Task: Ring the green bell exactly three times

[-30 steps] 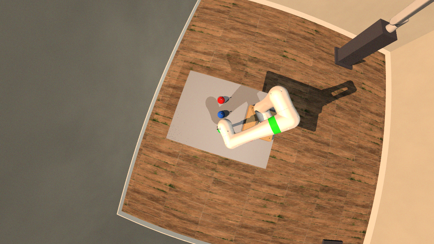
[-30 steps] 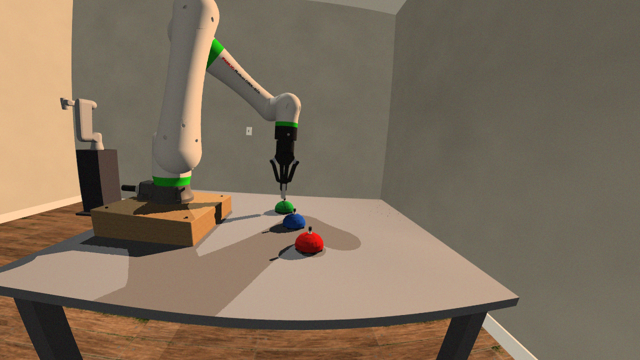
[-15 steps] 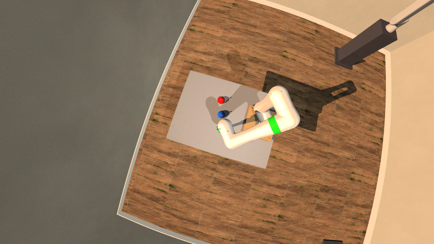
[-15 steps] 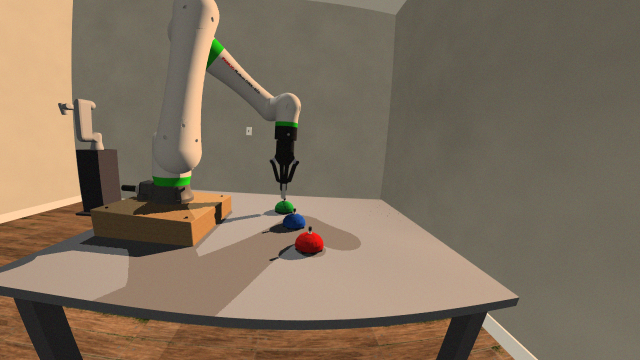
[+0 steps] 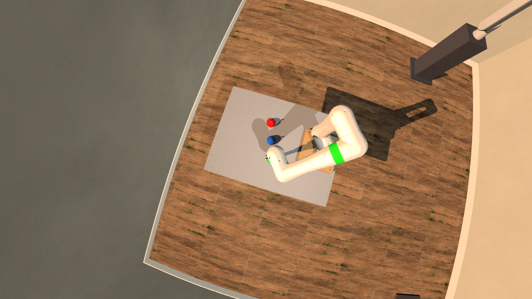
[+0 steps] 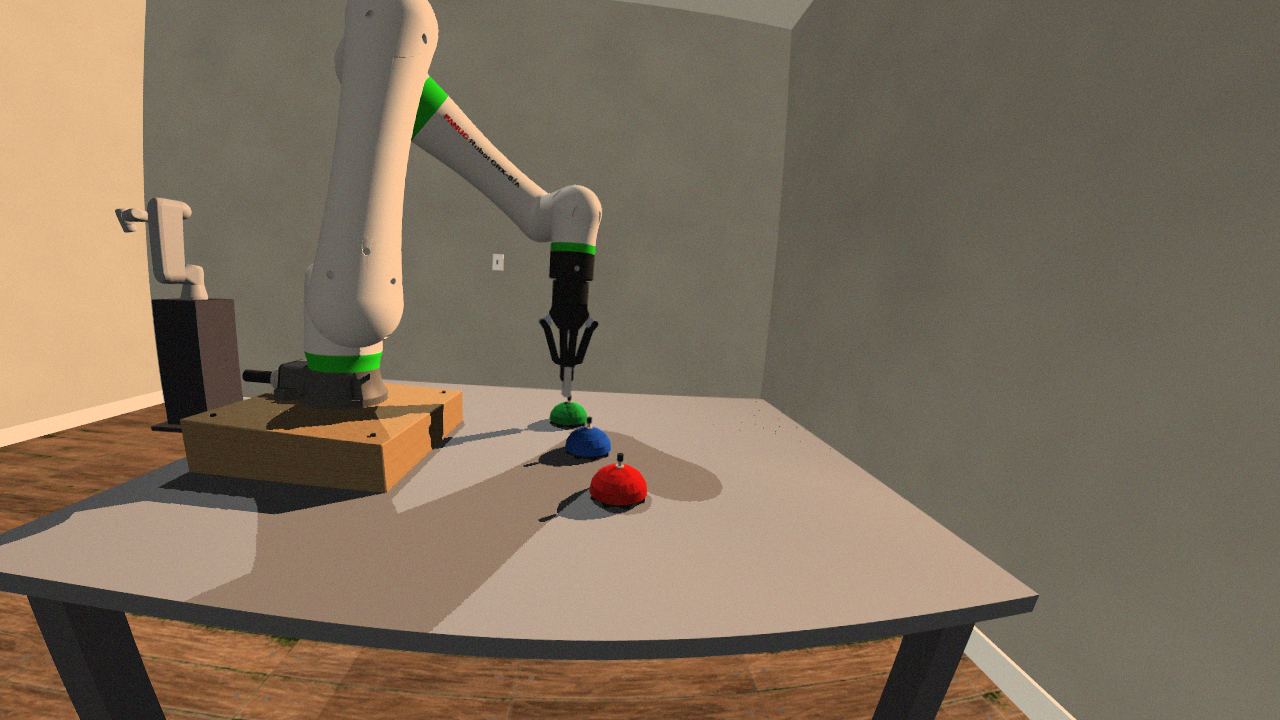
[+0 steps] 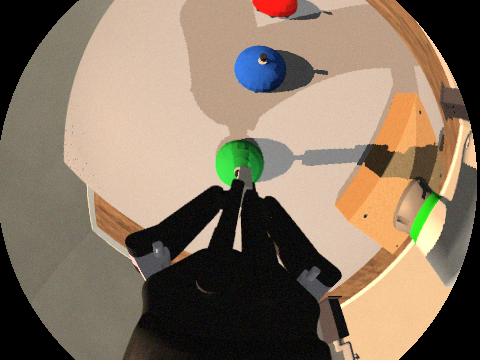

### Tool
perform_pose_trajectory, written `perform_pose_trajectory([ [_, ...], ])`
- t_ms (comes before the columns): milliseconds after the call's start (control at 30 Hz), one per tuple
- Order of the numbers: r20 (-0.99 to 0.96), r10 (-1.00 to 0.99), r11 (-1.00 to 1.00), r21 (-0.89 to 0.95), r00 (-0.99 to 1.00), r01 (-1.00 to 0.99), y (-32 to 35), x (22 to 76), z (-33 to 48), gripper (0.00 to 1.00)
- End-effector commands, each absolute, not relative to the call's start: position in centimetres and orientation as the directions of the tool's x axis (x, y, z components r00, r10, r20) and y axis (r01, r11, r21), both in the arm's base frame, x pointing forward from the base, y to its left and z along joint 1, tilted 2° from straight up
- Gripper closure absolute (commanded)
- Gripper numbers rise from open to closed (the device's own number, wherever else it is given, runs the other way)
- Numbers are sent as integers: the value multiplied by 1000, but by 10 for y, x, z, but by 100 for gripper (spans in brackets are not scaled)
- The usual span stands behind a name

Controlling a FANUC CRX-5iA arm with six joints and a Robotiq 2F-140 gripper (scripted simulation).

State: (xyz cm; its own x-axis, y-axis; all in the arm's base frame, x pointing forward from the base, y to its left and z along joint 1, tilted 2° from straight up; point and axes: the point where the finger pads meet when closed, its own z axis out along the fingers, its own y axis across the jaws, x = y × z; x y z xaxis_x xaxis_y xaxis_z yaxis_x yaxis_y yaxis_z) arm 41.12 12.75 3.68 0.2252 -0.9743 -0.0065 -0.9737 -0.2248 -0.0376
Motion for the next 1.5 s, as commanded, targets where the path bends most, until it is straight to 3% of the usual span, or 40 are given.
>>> perform_pose_trajectory([
  [0, -6, -974, -225, -38, 225, -974, 128, 411, 38, 100],
  [1467, -6, -974, -225, -38, 225, -974, 127, 411, 44, 100],
])
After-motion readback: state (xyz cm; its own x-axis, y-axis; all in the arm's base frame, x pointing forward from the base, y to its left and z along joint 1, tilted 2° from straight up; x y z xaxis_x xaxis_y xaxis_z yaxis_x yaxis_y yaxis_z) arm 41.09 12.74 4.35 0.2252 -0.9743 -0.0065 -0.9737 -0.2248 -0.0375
